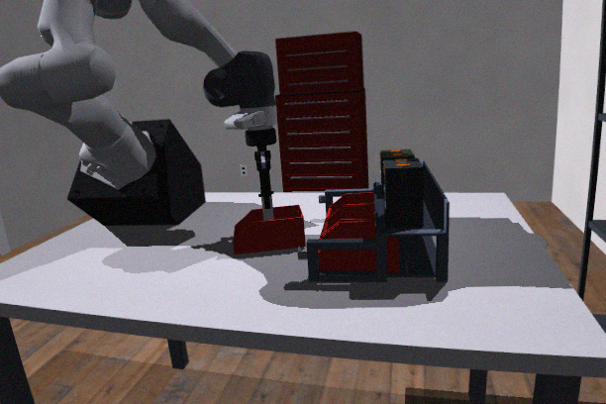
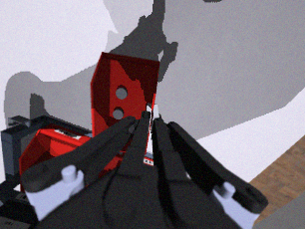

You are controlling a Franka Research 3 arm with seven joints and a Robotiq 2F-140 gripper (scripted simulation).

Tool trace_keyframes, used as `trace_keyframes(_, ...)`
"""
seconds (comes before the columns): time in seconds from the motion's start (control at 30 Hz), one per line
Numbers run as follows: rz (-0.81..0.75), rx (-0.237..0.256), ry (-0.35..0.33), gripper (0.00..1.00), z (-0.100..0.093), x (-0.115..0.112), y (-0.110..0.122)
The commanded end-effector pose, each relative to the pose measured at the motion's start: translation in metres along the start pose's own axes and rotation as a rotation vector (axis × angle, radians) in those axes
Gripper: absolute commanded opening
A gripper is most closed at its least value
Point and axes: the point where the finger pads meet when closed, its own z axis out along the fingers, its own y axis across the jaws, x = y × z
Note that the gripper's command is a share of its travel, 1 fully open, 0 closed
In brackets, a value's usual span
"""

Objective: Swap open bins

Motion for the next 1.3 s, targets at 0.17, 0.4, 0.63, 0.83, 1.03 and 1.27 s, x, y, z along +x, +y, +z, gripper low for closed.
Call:
trace_keyframes(0.17, 0.001, -0.002, 0.002, 0.00, -0.018, 0.000, 0.001)
trace_keyframes(0.4, 0.001, -0.002, 0.002, 0.00, -0.032, 0.000, 0.001)
trace_keyframes(0.63, 0.001, -0.002, 0.002, 0.00, -0.054, 0.000, 0.001)
trace_keyframes(0.83, 0.001, -0.002, 0.002, 0.00, -0.069, 0.000, 0.001)
trace_keyframes(1.03, 0.001, -0.002, 0.002, 0.00, -0.076, 0.000, 0.001)
trace_keyframes(1.27, 0.001, -0.002, 0.002, 0.00, -0.081, 0.000, 0.001)
